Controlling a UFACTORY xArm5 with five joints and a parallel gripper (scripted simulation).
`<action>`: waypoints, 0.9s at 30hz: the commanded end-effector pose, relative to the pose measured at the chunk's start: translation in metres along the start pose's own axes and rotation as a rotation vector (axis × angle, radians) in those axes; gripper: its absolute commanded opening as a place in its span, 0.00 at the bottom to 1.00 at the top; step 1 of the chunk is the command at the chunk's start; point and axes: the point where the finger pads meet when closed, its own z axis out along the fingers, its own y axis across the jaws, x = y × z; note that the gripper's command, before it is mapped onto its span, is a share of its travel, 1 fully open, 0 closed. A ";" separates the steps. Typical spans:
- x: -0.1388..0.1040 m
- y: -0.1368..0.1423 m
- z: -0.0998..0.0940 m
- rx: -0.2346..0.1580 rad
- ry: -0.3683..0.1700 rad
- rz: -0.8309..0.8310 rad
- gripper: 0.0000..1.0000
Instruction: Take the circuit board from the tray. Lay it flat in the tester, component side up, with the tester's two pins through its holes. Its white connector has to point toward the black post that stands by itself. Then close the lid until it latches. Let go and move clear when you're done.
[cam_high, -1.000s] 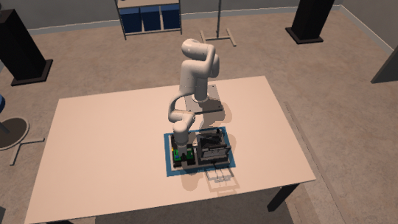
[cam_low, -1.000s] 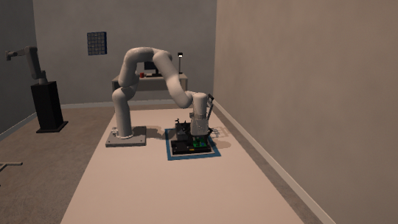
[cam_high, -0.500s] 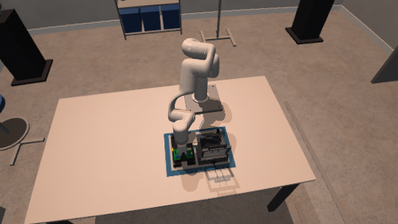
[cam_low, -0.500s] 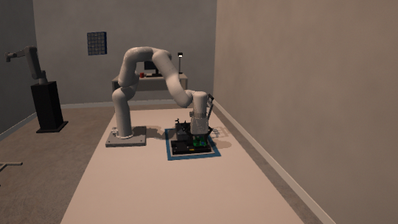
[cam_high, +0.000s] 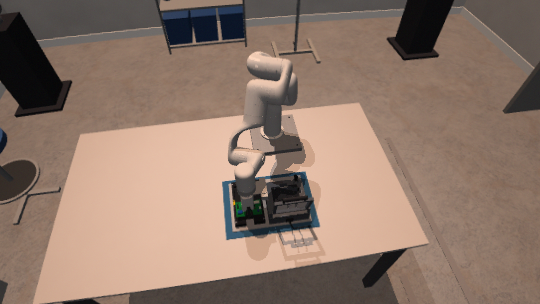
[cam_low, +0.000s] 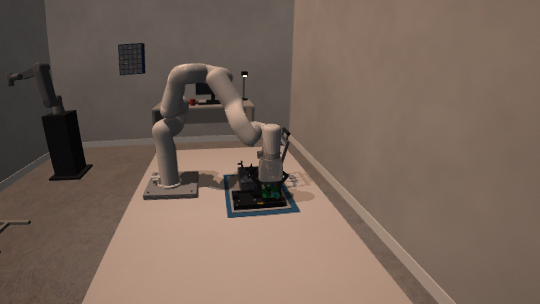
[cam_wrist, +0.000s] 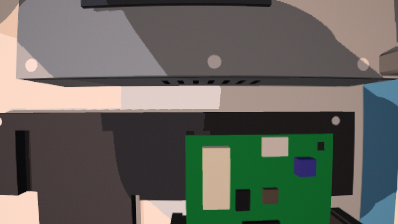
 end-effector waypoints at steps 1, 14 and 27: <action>-0.001 0.001 -0.004 -0.004 -0.002 0.000 0.79; 0.000 0.001 -0.026 -0.004 -0.002 0.000 0.79; 0.000 0.001 -0.056 -0.004 -0.002 0.000 0.79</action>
